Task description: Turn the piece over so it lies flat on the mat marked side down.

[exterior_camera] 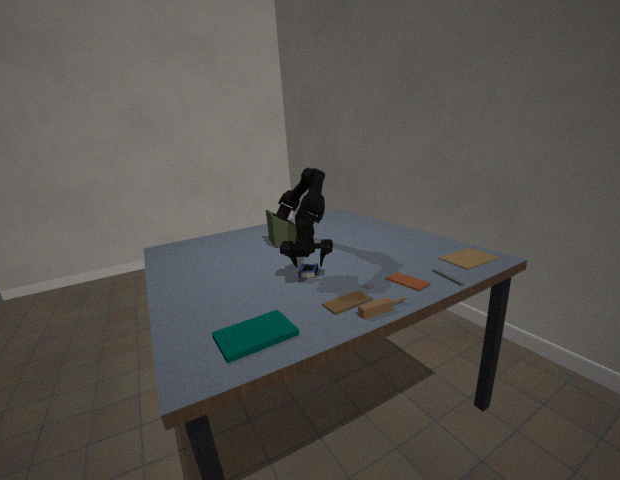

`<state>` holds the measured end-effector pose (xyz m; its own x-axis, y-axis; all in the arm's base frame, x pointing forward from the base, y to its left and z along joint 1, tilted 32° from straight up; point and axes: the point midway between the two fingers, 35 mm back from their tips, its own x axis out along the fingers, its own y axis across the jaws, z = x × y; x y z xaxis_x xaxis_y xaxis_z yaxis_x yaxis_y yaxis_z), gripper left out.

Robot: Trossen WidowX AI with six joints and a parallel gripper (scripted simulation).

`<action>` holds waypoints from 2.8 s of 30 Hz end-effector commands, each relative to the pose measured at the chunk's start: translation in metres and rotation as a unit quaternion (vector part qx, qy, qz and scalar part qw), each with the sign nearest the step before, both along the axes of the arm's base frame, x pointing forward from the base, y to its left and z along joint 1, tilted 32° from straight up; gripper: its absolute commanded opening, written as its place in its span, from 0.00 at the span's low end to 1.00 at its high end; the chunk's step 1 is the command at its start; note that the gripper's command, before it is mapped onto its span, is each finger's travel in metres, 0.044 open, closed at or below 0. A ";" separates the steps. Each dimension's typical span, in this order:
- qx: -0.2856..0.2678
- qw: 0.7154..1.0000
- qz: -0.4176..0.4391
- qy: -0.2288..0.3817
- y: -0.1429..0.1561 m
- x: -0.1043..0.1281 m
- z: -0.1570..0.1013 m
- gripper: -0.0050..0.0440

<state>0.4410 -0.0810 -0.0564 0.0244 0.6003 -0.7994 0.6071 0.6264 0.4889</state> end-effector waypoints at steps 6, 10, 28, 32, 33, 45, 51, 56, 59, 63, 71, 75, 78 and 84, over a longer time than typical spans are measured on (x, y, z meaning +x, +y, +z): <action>0.009 1.000 0.002 0.018 0.012 -0.005 -0.022 1.00; 0.005 1.000 0.004 0.013 0.012 -0.003 -0.019 1.00; 0.006 1.000 0.002 0.013 0.015 -0.003 -0.026 1.00; 0.008 1.000 0.002 0.017 0.016 -0.004 -0.029 1.00; 0.008 1.000 0.002 0.018 0.016 -0.004 -0.029 1.00; 0.007 1.000 0.002 0.015 0.015 -0.003 -0.028 1.00; 0.009 1.000 0.002 0.019 0.017 -0.005 -0.030 1.00; 0.009 1.000 0.002 0.019 0.017 -0.005 -0.030 1.00; 0.009 1.000 0.002 0.019 0.017 -0.005 -0.030 1.00; 0.007 1.000 0.002 0.016 0.015 -0.004 -0.029 1.00; 0.009 1.000 0.002 0.019 0.017 -0.005 -0.030 1.00; 0.009 1.000 0.002 0.019 0.017 -0.005 -0.030 1.00; 0.007 1.000 0.002 0.016 0.015 -0.004 -0.028 1.00; 0.009 1.000 0.002 0.018 0.016 -0.005 -0.030 1.00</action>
